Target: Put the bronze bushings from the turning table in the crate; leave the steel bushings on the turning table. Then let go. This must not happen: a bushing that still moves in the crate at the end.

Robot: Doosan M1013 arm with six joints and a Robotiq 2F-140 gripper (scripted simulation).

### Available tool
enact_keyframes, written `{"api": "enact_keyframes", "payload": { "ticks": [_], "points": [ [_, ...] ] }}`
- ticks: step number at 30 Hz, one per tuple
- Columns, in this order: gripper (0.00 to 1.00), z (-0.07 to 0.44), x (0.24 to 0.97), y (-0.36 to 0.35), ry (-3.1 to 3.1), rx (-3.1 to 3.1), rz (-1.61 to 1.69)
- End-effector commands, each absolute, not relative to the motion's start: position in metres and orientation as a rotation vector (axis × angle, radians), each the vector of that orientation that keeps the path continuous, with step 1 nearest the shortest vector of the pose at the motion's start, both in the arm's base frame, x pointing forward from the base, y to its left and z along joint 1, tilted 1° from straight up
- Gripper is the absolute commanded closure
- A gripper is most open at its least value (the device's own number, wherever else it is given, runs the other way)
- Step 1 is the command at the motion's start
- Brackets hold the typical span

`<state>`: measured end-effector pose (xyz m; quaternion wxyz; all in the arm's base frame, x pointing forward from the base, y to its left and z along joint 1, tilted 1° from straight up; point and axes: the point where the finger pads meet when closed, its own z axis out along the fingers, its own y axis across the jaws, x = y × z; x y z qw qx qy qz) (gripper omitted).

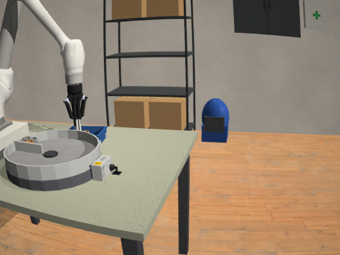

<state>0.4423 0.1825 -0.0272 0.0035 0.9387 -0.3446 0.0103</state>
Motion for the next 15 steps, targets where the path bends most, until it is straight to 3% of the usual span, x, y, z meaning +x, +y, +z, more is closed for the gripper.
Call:
{"api": "enact_keyframes", "payload": {
  "ticks": [1, 11, 12, 15],
  "points": [
    [1.0, -0.0271, 0.4423, 0.1825, -1.08, 2.943, 0.032],
    [1.0, -0.0271, 0.4423, 0.1825, -1.08, 2.943, 0.032],
    [0.9, -0.0271, 0.4423, 0.1825, -1.08, 2.943, 0.032],
    [0.9, -0.0271, 0.4423, 0.1825, -1.08, 2.943, 0.032]
  ]
}}
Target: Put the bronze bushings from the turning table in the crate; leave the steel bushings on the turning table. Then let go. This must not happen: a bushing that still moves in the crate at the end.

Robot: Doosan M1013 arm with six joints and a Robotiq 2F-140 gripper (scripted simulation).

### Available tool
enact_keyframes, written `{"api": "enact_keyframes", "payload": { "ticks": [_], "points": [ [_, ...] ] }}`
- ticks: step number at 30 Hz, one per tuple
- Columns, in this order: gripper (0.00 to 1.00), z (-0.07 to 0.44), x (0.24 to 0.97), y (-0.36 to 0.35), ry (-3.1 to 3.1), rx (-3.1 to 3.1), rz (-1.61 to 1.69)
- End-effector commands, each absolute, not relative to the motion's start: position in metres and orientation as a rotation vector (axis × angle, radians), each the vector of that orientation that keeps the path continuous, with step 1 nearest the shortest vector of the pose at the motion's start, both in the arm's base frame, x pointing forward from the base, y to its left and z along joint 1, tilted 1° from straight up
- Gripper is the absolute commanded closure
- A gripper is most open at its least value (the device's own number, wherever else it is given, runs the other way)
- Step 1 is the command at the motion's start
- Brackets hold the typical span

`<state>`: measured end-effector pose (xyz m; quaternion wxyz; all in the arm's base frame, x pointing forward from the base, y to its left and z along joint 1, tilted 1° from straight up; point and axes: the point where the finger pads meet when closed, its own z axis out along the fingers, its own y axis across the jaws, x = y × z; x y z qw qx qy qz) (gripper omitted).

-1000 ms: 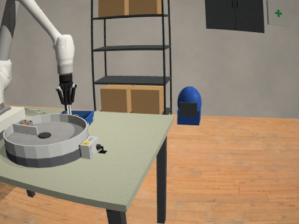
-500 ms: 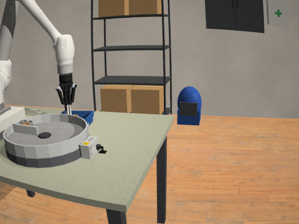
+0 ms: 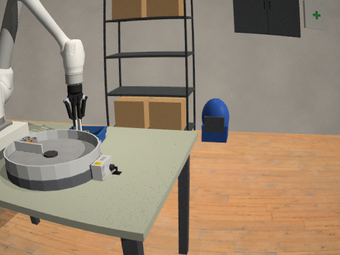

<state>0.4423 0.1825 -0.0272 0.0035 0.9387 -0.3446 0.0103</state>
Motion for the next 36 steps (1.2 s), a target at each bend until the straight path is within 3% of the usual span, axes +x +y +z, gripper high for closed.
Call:
{"api": "enact_keyframes", "payload": {
  "ticks": [1, 36],
  "points": [
    [0.9, -0.0271, 0.4423, 0.1825, -1.08, 2.943, 0.032],
    [0.9, -0.0236, 0.4422, 0.1826, -1.08, 2.943, 0.032]
  ]
}}
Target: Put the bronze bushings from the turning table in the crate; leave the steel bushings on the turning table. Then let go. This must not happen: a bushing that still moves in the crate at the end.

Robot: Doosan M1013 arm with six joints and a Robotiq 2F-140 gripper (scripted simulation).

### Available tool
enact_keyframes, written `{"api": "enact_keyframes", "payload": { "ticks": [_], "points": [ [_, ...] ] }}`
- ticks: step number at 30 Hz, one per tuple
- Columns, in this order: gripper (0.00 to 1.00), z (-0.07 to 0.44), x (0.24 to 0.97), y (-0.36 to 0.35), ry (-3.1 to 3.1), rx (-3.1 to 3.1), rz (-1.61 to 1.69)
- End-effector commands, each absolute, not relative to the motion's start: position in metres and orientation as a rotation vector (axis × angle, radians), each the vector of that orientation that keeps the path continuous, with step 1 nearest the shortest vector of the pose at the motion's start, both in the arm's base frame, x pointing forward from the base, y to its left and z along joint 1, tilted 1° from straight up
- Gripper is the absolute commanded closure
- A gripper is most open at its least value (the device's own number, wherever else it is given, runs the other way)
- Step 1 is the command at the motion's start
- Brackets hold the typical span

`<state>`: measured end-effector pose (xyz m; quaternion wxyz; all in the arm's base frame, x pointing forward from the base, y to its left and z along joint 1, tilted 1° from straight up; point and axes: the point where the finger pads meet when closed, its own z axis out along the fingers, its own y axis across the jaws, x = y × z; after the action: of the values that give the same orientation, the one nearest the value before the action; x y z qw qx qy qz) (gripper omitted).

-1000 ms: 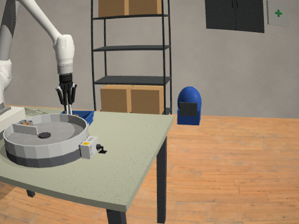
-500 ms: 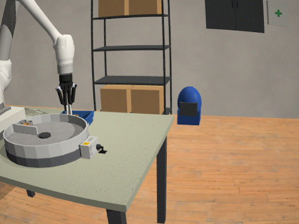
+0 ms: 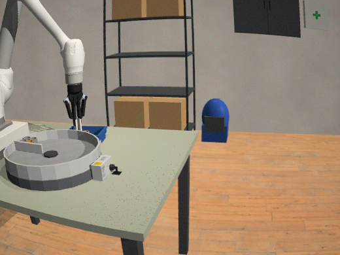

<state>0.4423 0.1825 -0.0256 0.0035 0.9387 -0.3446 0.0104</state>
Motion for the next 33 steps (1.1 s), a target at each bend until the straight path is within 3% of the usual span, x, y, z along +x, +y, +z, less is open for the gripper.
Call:
{"api": "enact_keyframes", "payload": {
  "ticks": [1, 22, 33],
  "points": [
    [0.9, -0.022, 0.442, 0.183, -1.08, 2.943, 0.032],
    [0.9, 0.052, 0.441, 0.184, -1.08, 2.943, 0.032],
    [0.9, 0.058, 0.441, 0.184, -1.08, 2.943, 0.032]
  ]
}}
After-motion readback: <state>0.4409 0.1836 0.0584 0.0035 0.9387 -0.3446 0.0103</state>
